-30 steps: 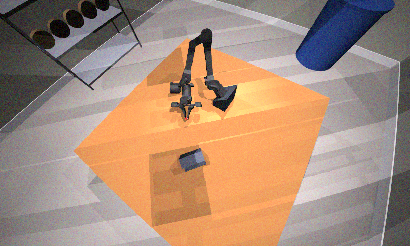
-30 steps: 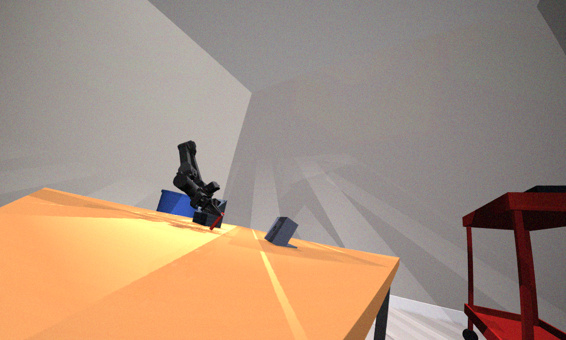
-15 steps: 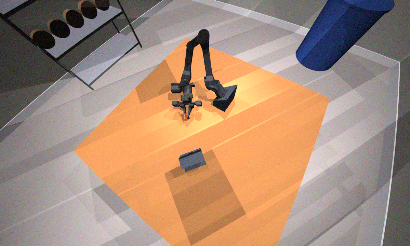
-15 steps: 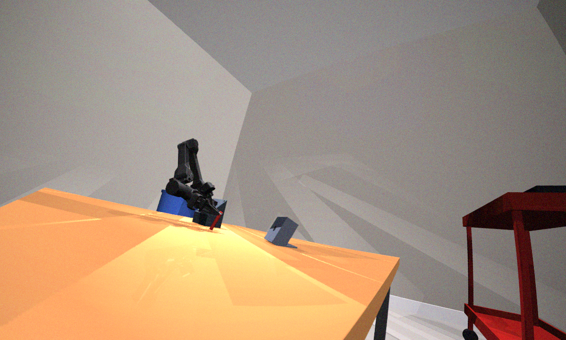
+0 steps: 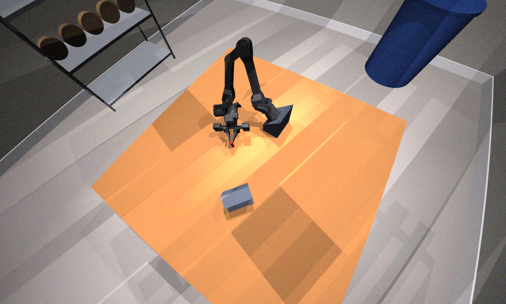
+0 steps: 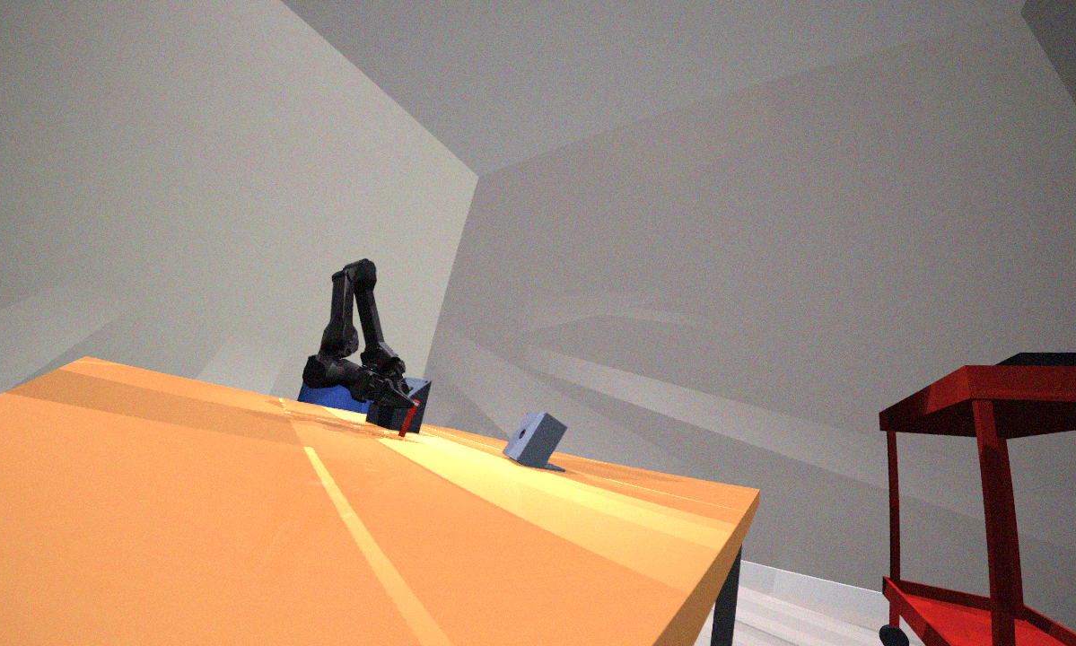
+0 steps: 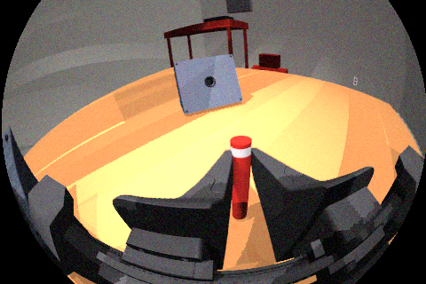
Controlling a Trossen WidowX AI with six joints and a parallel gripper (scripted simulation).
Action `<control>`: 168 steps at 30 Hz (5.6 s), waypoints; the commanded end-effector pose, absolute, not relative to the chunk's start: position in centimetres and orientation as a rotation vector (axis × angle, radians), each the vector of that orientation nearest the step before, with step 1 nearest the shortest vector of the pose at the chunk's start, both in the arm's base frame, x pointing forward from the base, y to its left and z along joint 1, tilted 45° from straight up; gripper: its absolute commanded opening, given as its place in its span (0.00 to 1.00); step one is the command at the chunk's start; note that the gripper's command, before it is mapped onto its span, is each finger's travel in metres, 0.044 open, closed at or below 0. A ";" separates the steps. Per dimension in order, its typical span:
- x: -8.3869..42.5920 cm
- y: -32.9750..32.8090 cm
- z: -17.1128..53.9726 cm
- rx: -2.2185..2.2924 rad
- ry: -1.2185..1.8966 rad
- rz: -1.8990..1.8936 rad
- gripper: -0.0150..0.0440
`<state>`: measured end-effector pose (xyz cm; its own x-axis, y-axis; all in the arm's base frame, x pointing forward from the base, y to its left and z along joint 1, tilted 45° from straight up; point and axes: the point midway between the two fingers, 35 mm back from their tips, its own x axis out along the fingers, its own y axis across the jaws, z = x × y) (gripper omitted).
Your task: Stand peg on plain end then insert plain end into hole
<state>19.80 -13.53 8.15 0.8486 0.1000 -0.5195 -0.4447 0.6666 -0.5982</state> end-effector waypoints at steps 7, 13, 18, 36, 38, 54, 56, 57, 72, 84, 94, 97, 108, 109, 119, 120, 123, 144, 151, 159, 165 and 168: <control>19.5 -13.7 8.3 -0.780 0.437 0.335 0.34; 19.4 -13.9 8.1 -0.780 0.436 0.336 0.34; 19.4 -14.0 8.0 -0.779 0.438 0.333 0.34; 19.0 -14.2 8.0 -0.779 0.431 0.335 0.34; 18.9 -14.2 8.0 -0.779 0.429 0.336 0.34; 18.6 -14.4 8.0 -0.785 0.403 0.345 0.34; 18.5 -14.4 8.0 -0.786 0.400 0.346 0.34; 18.5 -14.4 8.0 -0.786 0.398 0.347 0.34; 18.2 -14.5 8.0 -0.789 0.374 0.356 0.34; 18.2 -14.3 8.1 -0.789 0.354 0.362 0.39; 18.2 -14.3 8.1 -0.789 0.354 0.362 0.47; 18.2 -14.3 8.1 -0.789 0.354 0.362 0.47; 18.2 -14.3 8.1 -0.789 0.354 0.362 0.47; 18.2 -14.3 8.1 -0.789 0.354 0.362 0.47; 18.2 -14.3 8.1 -0.789 0.354 0.362 0.88; 18.2 -14.3 8.1 -0.789 0.354 0.362 0.92; 18.2 -14.3 8.1 -0.789 0.354 0.362 1.00; 20.3 -4.3 18.7 -0.795 0.367 0.371 1.00; 20.1 -3.3 19.2 -0.754 0.389 0.361 1.00; 20.5 -4.1 17.0 -0.600 0.621 0.357 1.00; 20.5 -4.6 15.4 -0.512 0.809 0.338 1.00; 20.4 -4.8 14.6 -0.479 0.903 0.322 1.00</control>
<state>20.41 -4.56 15.16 0.6345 0.0896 -0.7677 -0.4722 0.8313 -0.2933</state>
